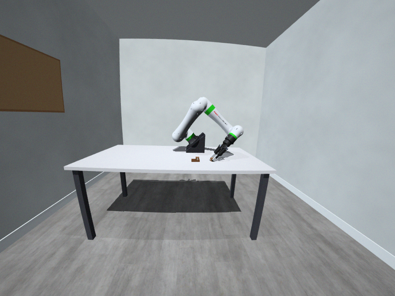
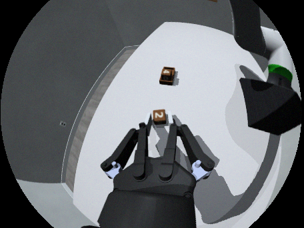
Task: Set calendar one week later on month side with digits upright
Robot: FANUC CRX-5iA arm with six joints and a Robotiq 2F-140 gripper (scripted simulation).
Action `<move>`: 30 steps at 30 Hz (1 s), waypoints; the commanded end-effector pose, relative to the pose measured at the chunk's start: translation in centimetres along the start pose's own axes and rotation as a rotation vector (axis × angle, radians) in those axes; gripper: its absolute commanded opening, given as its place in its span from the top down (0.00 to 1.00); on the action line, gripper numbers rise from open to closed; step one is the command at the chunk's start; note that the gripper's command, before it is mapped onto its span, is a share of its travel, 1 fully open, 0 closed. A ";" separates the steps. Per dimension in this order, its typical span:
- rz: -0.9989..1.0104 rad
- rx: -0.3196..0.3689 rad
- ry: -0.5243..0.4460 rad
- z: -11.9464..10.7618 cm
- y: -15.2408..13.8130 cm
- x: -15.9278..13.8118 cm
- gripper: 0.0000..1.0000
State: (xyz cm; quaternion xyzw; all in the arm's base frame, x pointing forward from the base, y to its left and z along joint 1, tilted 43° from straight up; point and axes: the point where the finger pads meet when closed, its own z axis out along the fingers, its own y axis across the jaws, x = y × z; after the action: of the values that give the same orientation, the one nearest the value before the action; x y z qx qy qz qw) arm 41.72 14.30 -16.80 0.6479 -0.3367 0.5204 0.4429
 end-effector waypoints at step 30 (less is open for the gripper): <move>0.000 0.000 0.000 0.0 0.0 0.0 0.84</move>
State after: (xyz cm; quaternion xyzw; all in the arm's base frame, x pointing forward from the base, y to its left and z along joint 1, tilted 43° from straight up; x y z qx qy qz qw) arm 41.73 14.30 -16.79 0.6478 -0.3366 0.5205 0.4428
